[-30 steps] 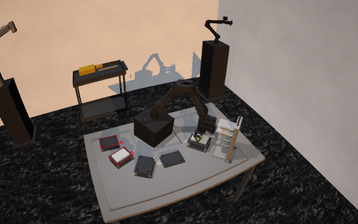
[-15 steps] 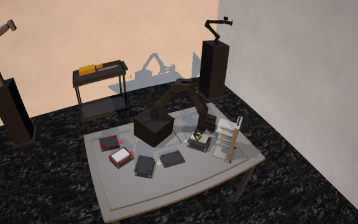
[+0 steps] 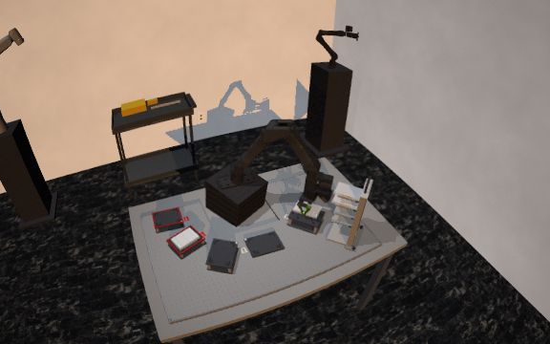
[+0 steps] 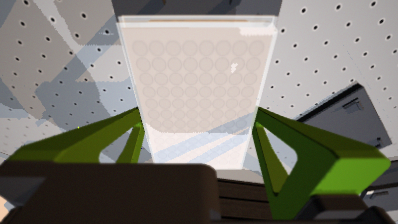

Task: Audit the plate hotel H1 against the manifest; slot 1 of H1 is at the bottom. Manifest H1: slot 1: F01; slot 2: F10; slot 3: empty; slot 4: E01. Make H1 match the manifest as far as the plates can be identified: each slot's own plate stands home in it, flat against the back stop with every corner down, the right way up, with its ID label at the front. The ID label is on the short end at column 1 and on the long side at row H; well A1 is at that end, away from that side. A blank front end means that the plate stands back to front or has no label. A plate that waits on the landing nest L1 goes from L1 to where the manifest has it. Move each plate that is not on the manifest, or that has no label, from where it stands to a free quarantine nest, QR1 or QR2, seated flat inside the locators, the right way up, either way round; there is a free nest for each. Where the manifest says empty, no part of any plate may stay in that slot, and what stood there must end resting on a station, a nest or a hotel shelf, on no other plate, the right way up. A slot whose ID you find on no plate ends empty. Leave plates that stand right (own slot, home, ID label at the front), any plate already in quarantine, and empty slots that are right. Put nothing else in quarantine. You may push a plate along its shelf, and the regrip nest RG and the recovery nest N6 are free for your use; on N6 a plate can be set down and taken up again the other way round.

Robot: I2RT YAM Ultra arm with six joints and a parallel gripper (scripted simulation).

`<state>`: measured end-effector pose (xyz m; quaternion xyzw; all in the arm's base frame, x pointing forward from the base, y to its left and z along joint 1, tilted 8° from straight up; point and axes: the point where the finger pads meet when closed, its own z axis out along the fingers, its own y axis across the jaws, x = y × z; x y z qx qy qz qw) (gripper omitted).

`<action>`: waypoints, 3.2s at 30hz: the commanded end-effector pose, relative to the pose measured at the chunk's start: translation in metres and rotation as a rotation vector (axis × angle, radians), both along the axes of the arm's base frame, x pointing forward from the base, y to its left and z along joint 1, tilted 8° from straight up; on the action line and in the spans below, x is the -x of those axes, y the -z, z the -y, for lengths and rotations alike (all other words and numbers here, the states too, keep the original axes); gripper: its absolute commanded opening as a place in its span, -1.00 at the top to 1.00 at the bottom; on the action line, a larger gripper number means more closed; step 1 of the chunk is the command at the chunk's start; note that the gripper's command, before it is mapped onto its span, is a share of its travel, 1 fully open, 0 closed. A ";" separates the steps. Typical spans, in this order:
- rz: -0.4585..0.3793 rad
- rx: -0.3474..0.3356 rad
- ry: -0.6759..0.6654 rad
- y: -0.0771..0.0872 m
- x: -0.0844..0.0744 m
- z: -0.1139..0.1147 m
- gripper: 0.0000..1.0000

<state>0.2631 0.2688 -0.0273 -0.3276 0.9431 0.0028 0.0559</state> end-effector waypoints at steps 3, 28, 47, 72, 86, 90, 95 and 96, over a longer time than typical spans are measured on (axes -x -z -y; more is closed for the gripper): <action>0.023 -0.024 0.001 -0.017 -0.004 -0.005 -0.72; 0.023 -0.024 0.001 -0.037 -0.002 -0.004 -0.72; 0.023 -0.024 0.001 -0.048 0.000 -0.003 -0.72; 0.023 -0.024 0.001 -0.108 0.007 0.000 -0.72; 0.023 -0.024 0.001 -0.140 0.011 0.002 -0.72; 0.023 -0.024 0.001 -0.149 0.012 0.003 -0.72; 0.023 -0.024 0.001 -0.149 0.012 0.003 -0.72; 0.023 -0.024 0.001 -0.149 0.012 0.003 -0.72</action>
